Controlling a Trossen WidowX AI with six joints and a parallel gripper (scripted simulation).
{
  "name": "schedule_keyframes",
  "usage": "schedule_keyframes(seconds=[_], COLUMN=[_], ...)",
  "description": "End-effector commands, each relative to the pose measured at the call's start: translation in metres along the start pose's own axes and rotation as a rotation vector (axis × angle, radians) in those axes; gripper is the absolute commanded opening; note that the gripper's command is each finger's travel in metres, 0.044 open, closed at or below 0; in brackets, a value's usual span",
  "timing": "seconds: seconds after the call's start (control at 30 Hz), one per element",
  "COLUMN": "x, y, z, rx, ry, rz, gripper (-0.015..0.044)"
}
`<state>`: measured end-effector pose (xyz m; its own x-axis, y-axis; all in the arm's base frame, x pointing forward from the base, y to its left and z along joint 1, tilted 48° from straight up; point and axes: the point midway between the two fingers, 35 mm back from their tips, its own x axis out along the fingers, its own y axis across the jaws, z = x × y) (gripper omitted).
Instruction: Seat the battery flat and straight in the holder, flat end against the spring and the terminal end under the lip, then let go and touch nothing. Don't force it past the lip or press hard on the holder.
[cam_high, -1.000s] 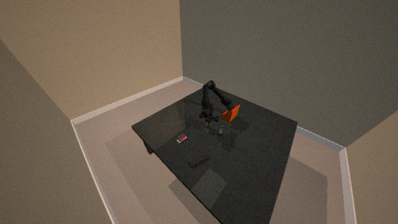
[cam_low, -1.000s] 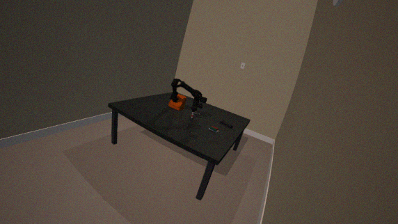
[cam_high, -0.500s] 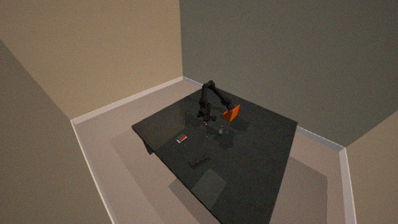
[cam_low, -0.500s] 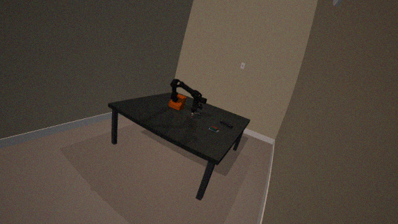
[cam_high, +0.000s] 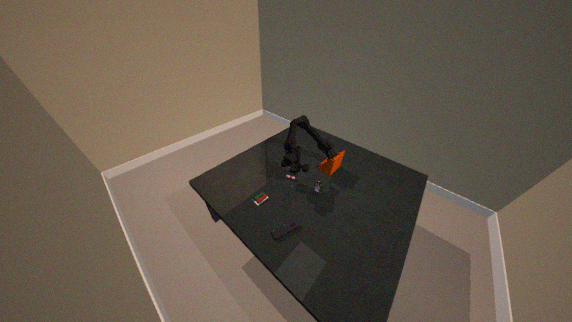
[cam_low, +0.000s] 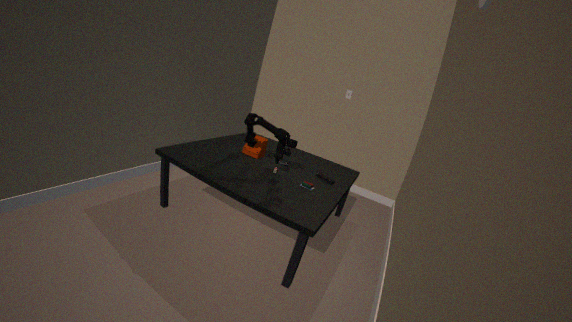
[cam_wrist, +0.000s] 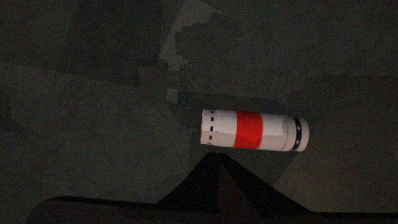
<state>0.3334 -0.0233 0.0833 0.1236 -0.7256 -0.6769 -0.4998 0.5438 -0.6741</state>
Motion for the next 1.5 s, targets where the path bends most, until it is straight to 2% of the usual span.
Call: schedule_keyframes(seconds=[0.0, 0.17, 0.63, 0.67, 0.93, 1.2, 1.47], x=[-0.033, -0.068, -0.066, -0.066, -0.041, -0.013, -0.001], y=[-0.002, -0.004, -0.004, -0.005, -0.013, -0.022, -0.026], z=[0.004, 0.001, 0.0, 0.0, 0.003, 0.003, 0.001], rx=[0.007, 0.007, 0.001, -0.012, -0.616, -1.259, -1.561], ry=[-0.015, -0.016, -0.013, -0.013, -0.014, -0.01, -0.005], rz=[-0.001, -0.005, -0.01, -0.01, -0.01, -0.016, -0.019], gripper=[0.0, 0.0, 0.0, 0.0026, 0.0236, 0.0242, 0.0242])
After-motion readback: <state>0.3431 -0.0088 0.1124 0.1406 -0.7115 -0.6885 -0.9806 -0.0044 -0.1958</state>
